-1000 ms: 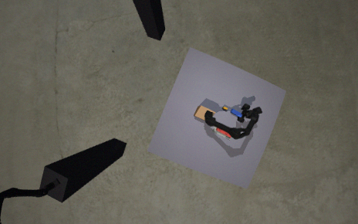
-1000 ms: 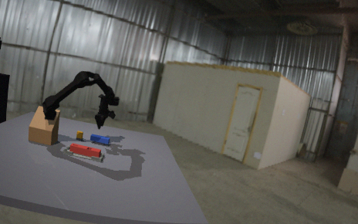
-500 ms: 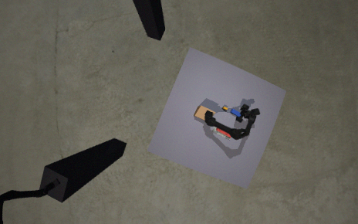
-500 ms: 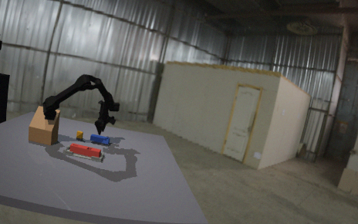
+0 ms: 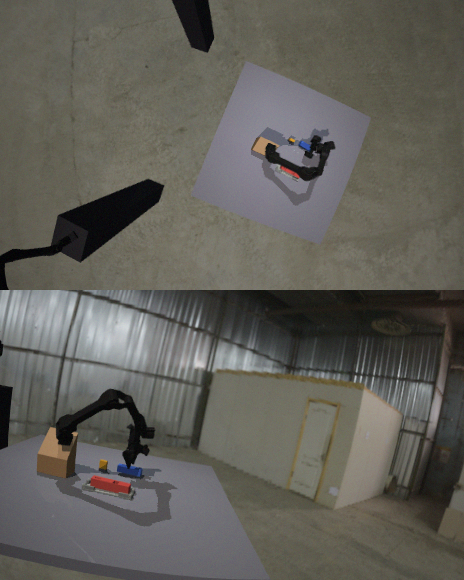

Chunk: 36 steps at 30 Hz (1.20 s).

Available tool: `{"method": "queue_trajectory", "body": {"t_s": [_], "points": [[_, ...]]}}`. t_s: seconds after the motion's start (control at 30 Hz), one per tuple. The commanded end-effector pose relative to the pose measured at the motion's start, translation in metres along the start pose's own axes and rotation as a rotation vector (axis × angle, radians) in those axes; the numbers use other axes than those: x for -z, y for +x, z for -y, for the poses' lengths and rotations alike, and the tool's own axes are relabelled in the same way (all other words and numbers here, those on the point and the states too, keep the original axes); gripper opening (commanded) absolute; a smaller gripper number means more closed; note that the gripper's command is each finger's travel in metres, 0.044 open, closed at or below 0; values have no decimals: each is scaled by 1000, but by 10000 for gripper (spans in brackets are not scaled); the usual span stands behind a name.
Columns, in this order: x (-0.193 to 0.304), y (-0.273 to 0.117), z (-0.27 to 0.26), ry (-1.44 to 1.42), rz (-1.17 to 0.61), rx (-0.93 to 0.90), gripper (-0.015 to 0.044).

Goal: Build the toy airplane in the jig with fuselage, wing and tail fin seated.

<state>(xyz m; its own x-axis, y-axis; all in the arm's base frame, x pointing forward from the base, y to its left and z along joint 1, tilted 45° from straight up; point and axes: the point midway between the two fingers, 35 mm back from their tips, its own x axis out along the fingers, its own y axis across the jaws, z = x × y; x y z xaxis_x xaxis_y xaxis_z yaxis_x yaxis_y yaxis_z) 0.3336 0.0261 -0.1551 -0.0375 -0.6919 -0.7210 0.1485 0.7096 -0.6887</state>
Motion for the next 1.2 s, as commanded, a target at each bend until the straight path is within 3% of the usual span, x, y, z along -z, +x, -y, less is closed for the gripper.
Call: {"method": "queue_trajectory", "body": {"t_s": [0.0,0.47,0.77,1.0,1.17], "points": [[3,9,1,-9,-6,8,440],[4,29,2,-9,-6,10,440],[4,29,2,-9,-6,10,204],[4,29,2,-9,-6,10,157],[1,22,0,-14,15,9,26]]}}
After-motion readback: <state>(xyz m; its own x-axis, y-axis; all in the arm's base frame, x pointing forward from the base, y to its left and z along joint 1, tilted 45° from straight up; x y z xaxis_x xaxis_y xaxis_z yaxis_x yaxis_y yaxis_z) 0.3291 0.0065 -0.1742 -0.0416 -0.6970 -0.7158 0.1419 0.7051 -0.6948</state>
